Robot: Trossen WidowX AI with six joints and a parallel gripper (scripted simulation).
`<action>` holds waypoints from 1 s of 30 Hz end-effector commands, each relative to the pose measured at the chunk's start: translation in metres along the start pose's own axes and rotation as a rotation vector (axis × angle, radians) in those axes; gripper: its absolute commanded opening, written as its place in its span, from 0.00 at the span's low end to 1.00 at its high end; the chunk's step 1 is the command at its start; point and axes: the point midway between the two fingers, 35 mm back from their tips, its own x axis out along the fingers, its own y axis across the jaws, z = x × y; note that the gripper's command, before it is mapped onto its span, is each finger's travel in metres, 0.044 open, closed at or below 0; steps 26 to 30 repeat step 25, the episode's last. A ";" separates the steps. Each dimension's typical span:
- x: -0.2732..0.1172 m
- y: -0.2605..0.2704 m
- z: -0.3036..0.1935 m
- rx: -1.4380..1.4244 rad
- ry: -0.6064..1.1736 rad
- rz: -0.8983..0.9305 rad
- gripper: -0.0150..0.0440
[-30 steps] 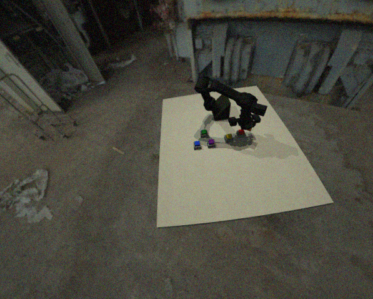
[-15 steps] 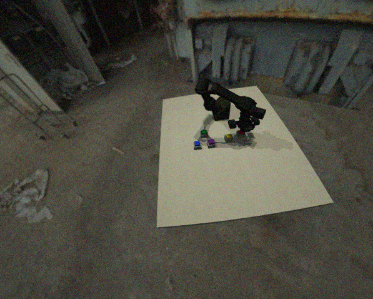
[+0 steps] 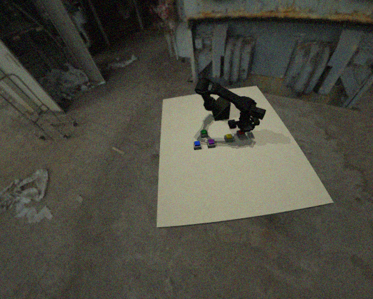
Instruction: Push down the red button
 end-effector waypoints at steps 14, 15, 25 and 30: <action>-0.053 0.027 0.008 -0.005 0.002 0.001 0.51; -0.058 0.035 0.009 -0.005 0.002 0.001 0.56; -0.095 0.086 0.009 -0.004 0.002 0.003 0.93; -0.095 0.086 0.009 -0.004 0.002 0.003 0.93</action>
